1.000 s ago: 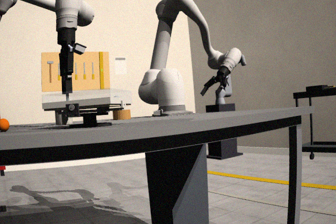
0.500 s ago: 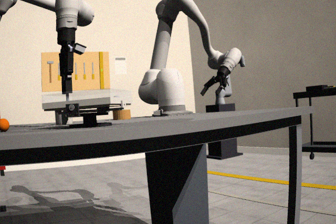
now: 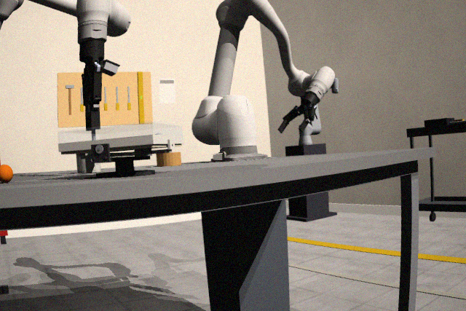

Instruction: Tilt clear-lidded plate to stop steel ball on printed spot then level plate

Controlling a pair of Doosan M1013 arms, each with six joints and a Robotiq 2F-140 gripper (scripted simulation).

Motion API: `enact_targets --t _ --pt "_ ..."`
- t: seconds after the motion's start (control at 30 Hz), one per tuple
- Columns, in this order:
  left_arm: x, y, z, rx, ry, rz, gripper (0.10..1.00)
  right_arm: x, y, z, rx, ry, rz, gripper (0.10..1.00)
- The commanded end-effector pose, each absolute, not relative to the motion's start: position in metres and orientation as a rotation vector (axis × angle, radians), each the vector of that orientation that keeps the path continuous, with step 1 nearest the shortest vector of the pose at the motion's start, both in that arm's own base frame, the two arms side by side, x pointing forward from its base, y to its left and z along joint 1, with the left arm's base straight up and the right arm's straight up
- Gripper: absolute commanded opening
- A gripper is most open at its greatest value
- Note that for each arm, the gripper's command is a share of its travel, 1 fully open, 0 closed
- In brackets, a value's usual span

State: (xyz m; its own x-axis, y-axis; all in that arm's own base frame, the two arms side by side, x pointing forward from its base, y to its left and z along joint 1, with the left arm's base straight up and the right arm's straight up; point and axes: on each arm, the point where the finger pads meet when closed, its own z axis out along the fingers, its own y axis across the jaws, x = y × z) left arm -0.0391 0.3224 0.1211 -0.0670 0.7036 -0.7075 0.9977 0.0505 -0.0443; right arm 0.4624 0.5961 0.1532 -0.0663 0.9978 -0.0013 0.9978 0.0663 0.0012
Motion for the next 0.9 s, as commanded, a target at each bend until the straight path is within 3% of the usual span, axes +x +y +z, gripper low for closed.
enact_targets --t 0.0,0.87 --pt "-0.0397 0.32 0.121 1.702 1.825 -0.744 1.0 0.4624 0.5943 0.1551 2.149 2.295 0.002 0.099" --pt "-0.0397 0.32 0.121 1.702 1.825 -0.744 1.0 0.4607 0.6021 0.1537 2.151 2.293 0.004 0.099"
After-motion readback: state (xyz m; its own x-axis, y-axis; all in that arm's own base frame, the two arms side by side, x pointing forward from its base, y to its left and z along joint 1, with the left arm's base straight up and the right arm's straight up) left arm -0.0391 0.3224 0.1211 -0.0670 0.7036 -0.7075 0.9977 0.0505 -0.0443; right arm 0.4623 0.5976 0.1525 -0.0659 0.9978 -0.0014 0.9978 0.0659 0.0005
